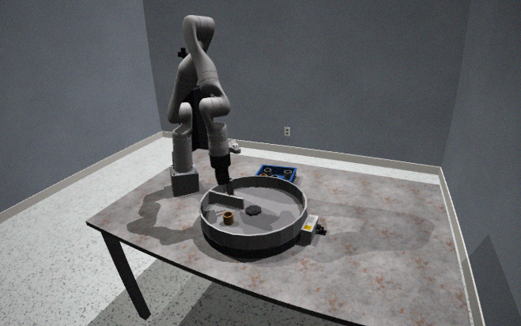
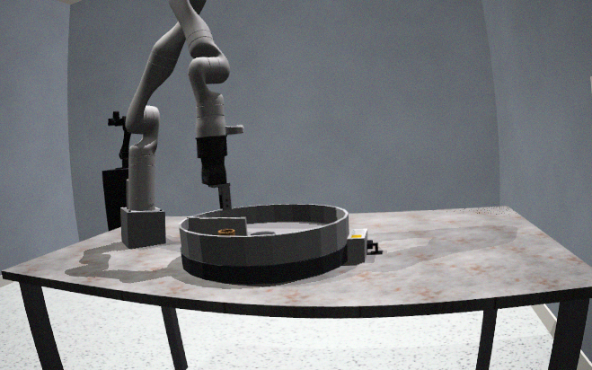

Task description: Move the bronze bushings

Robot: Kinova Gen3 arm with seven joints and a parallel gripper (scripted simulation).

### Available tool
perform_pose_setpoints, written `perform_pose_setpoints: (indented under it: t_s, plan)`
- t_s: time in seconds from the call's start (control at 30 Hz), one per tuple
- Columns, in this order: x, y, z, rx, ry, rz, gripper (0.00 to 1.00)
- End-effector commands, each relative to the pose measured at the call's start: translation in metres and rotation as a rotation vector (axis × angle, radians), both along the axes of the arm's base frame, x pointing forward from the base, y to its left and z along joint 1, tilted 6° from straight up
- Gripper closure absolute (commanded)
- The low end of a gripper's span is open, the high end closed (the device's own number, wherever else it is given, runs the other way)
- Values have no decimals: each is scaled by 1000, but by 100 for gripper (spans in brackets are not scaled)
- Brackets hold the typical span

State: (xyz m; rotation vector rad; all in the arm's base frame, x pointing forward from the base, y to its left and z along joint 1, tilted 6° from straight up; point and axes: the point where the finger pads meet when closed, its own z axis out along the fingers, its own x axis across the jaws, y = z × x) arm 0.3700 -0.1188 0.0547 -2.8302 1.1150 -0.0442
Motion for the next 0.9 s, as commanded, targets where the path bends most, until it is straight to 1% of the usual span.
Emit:
perform_pose_setpoints:
  t_s: [0.0,0.07,0.13,0.63,0.7,0.87]
  plan:
    - [0,16,4,-2,-4,15,64]
    - [-1,26,4,-1,-3,10,64]
    - [-1,26,4,-1,-3,10,64]
    - [-13,101,9,1,0,-28,64]
    - [-13,101,9,1,0,-28,64]
    - [-17,126,11,2,1,-40,64]
